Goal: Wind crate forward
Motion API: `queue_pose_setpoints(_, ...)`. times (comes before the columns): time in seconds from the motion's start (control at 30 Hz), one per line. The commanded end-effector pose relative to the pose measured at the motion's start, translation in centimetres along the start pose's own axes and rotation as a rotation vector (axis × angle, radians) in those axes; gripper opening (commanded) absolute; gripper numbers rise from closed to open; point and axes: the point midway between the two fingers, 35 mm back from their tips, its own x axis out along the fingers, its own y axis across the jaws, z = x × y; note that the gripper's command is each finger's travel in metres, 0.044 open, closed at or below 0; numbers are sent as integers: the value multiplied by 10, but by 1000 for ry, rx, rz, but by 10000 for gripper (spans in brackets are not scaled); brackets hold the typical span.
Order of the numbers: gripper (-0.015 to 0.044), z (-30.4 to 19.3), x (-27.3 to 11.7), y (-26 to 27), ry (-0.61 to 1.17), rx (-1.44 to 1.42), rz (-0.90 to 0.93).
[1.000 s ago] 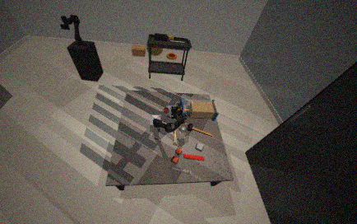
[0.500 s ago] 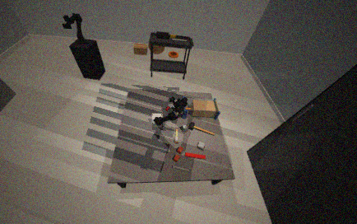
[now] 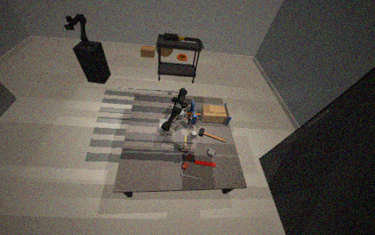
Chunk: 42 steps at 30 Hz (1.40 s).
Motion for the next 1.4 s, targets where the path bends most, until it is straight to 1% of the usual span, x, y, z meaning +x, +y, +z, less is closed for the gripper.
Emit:
queue_pose_setpoints(0.0,440,2,1,-1,7,2,-30)
queue_pose_setpoints(0.13,440,1,3,-2,7,2,-30)
queue_pose_setpoints(0.2,440,3,19,-2,6,2,-30)
queue_pose_setpoints(0.3,440,2,54,-4,7,3,-31)
queue_pose_setpoints(0.37,440,1,62,-4,7,3,-31)
queue_pose_setpoints(0.53,440,1,64,-4,7,3,-31)
queue_pose_setpoints(0.63,440,1,94,-5,7,3,-32)
queue_pose_setpoints(0.87,440,0,98,-5,7,3,-32)
queue_pose_setpoints(1.07,440,0,117,-6,7,4,-32)
queue_pose_setpoints(1.37,440,0,121,-6,7,4,-32)
